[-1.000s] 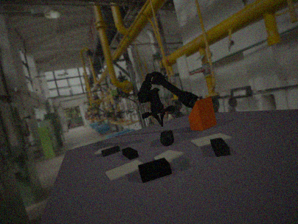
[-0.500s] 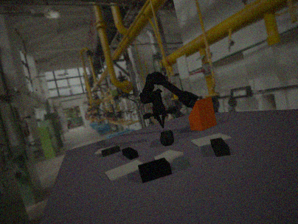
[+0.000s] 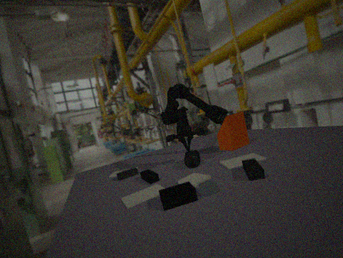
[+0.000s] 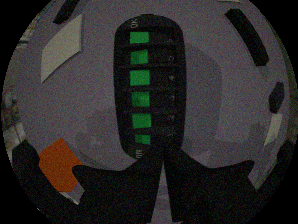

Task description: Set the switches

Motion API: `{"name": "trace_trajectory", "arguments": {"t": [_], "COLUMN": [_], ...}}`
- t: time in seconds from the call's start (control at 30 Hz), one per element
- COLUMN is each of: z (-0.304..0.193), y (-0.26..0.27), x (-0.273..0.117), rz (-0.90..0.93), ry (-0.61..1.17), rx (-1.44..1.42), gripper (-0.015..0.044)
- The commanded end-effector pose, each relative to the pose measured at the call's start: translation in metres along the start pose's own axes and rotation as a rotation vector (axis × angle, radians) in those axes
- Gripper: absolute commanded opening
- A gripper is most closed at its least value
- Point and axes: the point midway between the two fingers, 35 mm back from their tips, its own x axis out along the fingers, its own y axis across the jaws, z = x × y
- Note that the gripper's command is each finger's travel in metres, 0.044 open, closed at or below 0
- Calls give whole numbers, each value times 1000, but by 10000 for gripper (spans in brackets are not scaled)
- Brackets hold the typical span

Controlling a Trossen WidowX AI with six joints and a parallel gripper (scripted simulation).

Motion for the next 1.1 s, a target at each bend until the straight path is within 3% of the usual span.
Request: {"name": "trace_trajectory", "arguments": {"t": [0.0, 0.57, 0.73, 0.93, 1.07], "z": [-1, -1, 0, 1, 32], "y": [2, 2, 2, 2, 2], "x": [5, 10, -32, -35, -35], "rz": [0, -1, 1, 1, 1], "ry": [6, 6, 5, 5, 4], "rx": [-10, -10, -10, -10, -4], "gripper": [0, 0, 0, 0, 0]}}
